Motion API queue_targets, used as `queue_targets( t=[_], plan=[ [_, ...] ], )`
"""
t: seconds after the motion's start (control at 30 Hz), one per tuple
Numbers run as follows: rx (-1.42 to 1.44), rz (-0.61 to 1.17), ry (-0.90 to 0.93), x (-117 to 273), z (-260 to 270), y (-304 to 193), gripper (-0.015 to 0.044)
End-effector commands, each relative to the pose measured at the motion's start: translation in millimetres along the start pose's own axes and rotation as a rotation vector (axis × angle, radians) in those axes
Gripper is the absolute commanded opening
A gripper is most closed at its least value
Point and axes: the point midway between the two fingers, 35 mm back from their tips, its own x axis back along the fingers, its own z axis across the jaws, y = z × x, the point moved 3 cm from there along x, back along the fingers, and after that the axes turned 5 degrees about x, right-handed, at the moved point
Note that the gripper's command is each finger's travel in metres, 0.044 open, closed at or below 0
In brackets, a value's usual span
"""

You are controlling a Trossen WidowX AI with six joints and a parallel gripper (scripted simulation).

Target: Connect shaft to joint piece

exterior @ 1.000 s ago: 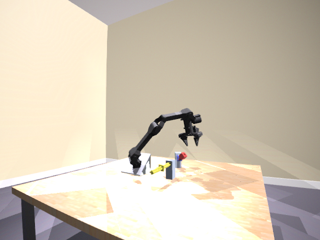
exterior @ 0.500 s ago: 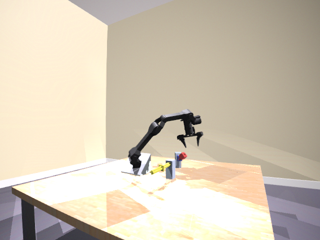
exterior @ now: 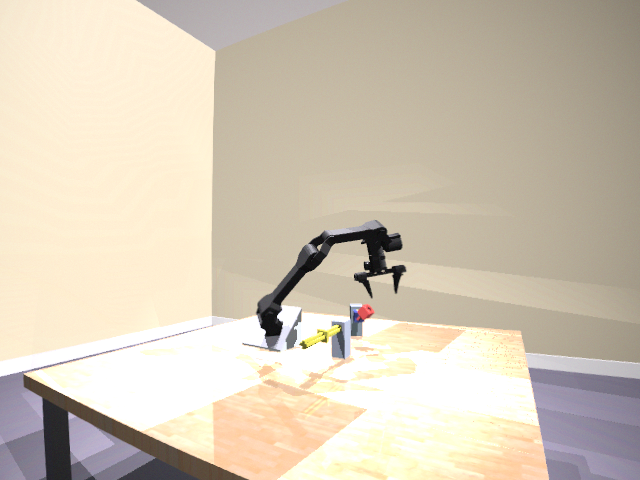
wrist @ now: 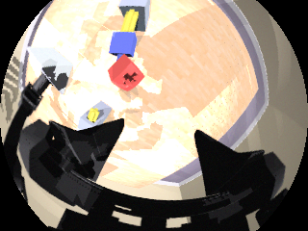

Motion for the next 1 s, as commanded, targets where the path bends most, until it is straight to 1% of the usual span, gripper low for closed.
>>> queue_targets(
  t=[0.0,0.73,0.97],
  plan=[
    [0.1,0.013,0.006,-2,0,1,0.044],
    [0.785,0.069,0.054,-11,1,6,0.044],
    [0.805,0.071,0.056,-15,1,6,0.044]
  ],
)
